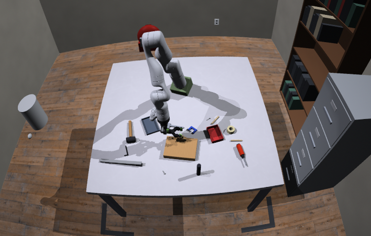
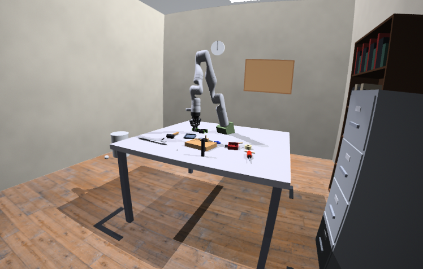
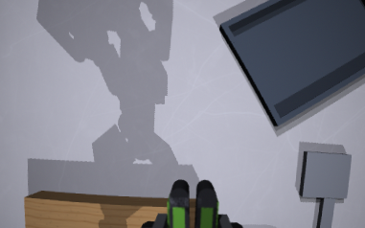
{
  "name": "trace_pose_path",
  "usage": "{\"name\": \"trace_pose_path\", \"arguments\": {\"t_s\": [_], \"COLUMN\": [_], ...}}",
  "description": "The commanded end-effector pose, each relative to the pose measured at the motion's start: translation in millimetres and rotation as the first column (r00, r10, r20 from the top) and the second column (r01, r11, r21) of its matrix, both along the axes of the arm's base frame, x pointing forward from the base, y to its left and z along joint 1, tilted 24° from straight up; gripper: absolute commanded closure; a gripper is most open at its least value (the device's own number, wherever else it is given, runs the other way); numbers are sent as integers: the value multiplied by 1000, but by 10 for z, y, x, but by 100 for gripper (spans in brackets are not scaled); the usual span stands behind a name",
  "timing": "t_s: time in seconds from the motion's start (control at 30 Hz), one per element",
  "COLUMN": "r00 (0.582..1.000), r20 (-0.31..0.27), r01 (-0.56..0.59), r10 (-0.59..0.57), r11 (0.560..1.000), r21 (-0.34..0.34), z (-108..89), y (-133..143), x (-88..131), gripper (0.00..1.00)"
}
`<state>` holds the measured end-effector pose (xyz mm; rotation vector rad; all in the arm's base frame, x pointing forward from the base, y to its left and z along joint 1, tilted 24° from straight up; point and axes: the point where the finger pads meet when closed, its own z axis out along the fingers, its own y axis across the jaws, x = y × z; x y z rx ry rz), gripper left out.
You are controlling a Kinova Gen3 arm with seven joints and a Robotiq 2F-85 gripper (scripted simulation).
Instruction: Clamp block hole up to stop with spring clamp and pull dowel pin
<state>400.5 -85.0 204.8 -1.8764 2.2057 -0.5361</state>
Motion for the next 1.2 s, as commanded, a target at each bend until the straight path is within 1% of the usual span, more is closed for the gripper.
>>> {"name": "trace_pose_path", "arguments": {"t_s": [0.0,0.6,1.17], "r00": [1000,1000,1000], "r20": [1,1,1], "r01": [0,0,-1], "r10": [0,0,1], "r11": [1000,1000,1000], "r21": [0,0,2], "z": [6,-3,-78], "y": [0,-1,-15], "x": [2,6,36], "gripper": [68,68,68]}}
